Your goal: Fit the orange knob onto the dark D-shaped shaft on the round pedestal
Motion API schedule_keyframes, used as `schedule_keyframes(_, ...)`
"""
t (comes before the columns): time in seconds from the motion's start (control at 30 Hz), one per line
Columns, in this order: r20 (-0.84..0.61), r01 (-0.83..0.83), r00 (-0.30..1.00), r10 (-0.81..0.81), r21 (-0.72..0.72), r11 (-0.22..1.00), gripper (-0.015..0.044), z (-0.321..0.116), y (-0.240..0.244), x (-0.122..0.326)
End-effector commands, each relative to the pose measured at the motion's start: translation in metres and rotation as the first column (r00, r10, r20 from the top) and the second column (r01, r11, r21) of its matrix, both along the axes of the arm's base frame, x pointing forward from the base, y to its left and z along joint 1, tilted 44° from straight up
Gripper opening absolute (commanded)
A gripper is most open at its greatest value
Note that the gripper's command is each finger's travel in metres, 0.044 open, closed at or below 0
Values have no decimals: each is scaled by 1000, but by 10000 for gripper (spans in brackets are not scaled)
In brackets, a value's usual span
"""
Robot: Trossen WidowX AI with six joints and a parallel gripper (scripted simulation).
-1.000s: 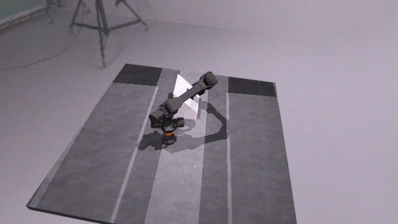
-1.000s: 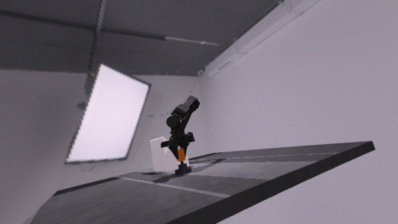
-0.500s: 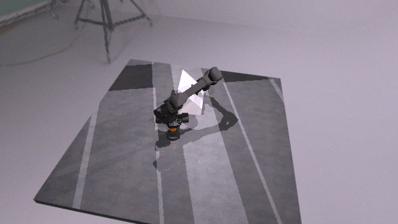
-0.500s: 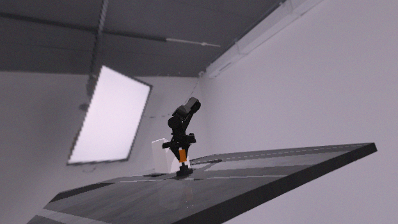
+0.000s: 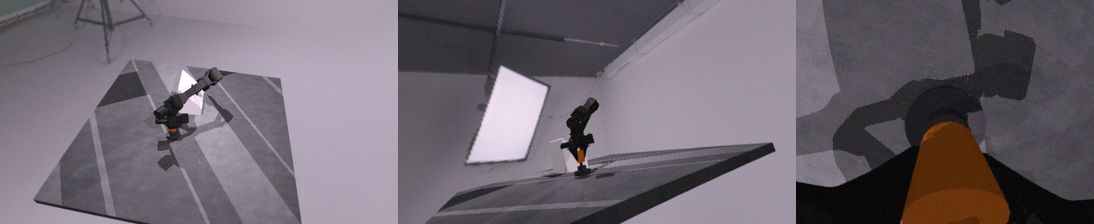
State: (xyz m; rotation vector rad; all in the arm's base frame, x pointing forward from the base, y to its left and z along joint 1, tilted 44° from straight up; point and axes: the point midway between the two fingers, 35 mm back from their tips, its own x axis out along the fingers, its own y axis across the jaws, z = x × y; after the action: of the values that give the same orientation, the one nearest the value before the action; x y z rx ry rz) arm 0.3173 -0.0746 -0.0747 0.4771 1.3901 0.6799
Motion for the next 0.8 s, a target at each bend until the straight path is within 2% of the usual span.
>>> schedule_keyframes(0.0,-3,5,1000,-5,3,1000,0,-1,1,-1)
schedule_keyframes(0.27,-3,5,1000,-5,3,1000,0,4,-1,-5)
schedule_keyframes(0.5,131,-137,982,138,-15,990,0,5,-2,-5)
schedule_keyframes(0.77,139,-146,979,146,-16,989,0,4,-2,-2)
